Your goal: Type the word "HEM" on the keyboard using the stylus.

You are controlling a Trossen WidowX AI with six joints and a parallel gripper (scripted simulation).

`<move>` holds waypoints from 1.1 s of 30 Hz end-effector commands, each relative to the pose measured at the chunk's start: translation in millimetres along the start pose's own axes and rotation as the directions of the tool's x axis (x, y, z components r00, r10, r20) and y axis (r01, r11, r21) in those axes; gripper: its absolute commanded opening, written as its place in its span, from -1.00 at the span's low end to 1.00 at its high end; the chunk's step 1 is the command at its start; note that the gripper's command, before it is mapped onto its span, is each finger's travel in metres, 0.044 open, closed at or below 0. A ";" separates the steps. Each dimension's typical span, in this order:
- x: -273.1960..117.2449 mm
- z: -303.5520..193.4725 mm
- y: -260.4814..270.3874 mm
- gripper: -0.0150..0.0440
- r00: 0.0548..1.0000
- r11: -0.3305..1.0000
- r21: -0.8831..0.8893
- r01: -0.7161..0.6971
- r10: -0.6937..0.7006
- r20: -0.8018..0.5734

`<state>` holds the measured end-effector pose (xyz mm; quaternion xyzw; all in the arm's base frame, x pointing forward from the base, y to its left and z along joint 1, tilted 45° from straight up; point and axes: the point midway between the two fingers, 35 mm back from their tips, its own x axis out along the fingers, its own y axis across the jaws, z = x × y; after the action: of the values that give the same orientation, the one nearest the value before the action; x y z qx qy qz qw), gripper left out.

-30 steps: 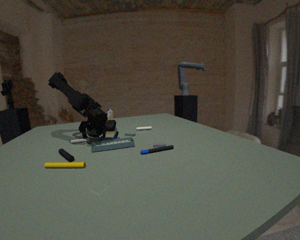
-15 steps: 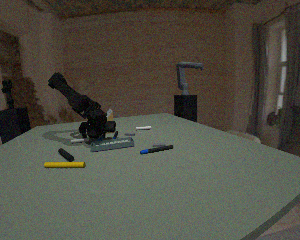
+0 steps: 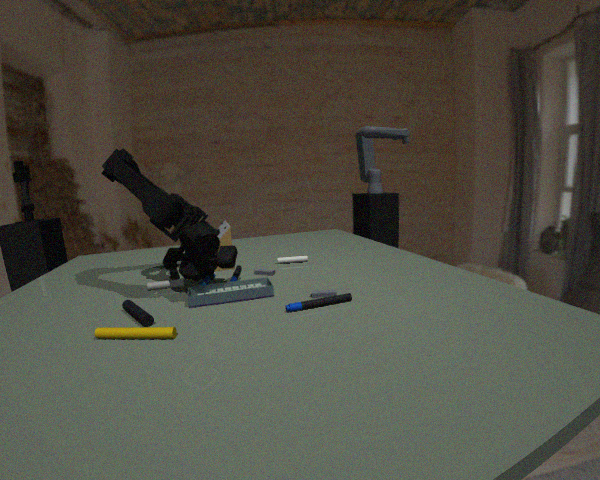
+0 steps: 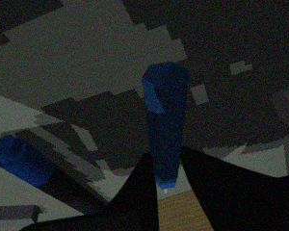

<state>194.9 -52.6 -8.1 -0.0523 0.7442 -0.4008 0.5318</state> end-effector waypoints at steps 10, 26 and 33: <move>-40.2 -22.8 0.7 -0.49 1.000 1.000 -0.001 -0.002 0.002 0.000; -37.3 -18.3 22.0 -0.49 0.974 0.969 -0.204 -0.142 0.173 0.146; -42.2 -11.1 39.8 -0.49 0.901 0.898 -0.391 -0.201 0.326 0.285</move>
<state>213.8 -3.1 2.3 -0.0943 0.7162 -0.2179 0.6563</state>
